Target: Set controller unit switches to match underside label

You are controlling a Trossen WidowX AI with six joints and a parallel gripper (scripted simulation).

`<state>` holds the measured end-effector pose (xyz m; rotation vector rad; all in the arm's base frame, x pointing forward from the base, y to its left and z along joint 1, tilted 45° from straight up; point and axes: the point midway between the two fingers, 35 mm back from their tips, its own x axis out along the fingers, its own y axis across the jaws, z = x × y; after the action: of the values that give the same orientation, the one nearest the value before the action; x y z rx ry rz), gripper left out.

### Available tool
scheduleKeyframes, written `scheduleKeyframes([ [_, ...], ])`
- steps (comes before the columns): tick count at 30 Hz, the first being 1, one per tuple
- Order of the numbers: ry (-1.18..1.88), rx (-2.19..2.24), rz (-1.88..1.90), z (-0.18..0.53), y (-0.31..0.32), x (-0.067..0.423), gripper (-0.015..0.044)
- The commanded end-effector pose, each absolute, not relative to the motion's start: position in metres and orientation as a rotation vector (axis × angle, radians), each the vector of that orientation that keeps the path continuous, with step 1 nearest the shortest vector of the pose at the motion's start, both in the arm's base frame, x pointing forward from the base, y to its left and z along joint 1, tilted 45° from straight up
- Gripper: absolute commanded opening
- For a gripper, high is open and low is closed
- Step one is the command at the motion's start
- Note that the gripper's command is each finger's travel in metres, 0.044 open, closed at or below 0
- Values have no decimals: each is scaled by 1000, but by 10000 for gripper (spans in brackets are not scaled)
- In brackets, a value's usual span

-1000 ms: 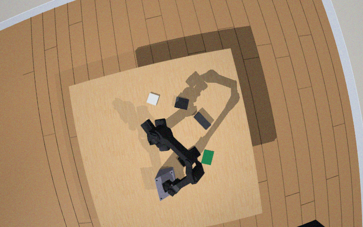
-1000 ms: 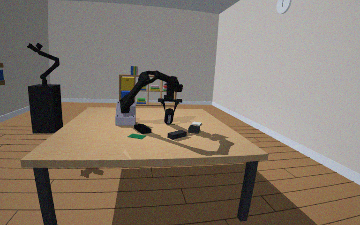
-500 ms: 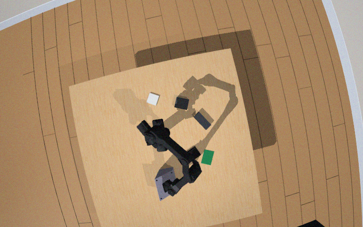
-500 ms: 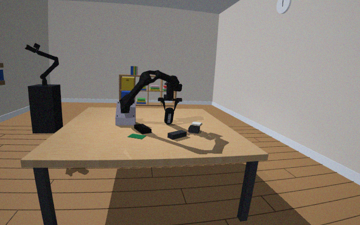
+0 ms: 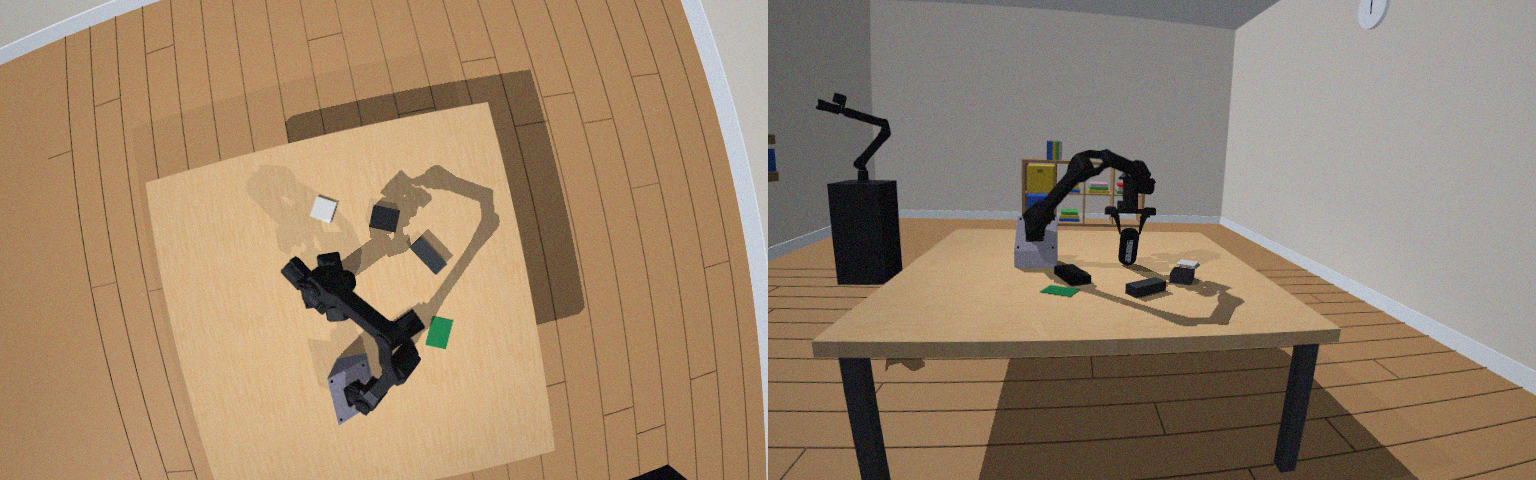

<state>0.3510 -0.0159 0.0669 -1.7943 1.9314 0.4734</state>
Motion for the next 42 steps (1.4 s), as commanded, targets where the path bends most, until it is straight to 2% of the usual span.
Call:
scheduleKeyframes([
  [1,1944,-1790,467,59,-13,352,336],
  [42,1943,-1788,469,38,13,355,338],
])
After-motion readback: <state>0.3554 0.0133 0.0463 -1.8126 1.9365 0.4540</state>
